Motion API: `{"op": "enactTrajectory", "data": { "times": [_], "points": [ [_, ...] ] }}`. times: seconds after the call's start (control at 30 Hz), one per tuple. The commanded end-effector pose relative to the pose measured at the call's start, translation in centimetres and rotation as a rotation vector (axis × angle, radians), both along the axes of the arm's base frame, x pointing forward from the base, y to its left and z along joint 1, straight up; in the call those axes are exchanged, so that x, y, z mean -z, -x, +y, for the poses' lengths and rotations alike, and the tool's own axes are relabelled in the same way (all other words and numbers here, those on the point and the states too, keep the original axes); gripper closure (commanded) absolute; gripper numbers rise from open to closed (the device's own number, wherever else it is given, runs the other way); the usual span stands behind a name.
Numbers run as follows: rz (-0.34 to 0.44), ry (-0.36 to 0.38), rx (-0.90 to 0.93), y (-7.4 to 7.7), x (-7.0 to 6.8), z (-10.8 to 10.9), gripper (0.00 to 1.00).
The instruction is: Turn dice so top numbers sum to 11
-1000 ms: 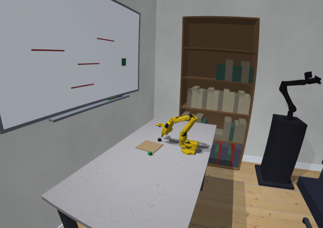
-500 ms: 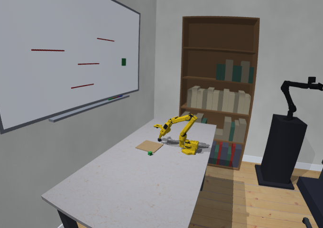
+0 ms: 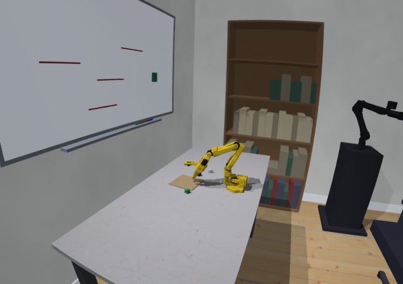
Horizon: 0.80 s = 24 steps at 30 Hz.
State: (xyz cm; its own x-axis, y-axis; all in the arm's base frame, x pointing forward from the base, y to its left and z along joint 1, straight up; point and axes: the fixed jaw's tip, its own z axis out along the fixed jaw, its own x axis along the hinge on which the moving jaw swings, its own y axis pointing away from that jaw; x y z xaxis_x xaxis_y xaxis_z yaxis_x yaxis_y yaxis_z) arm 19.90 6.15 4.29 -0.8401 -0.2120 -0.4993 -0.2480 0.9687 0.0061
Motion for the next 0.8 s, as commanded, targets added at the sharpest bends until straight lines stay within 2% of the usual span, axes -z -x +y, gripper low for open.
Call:
{"op": "enactTrajectory", "data": {
  "times": [0.0, 0.03, 0.1, 0.23, 0.37, 0.77],
  "points": [
    [-0.055, -0.024, -0.137, -0.3, -1.0, 3.4, 0.72],
    [-0.054, -0.024, -0.169, -0.1, -1.0, 4.0, 0.72],
    [-0.054, -0.024, -0.169, -0.1, -1.0, 4.0, 0.72],
    [-0.053, -0.027, -0.274, 0.9, -1.0, 6.2, 0.72],
    [-0.052, -0.029, -0.338, 1.7, -1.0, 7.4, 0.72],
    [-0.052, -0.030, -0.365, 2.0, -1.0, 8.0, 0.72]
  ]
}}
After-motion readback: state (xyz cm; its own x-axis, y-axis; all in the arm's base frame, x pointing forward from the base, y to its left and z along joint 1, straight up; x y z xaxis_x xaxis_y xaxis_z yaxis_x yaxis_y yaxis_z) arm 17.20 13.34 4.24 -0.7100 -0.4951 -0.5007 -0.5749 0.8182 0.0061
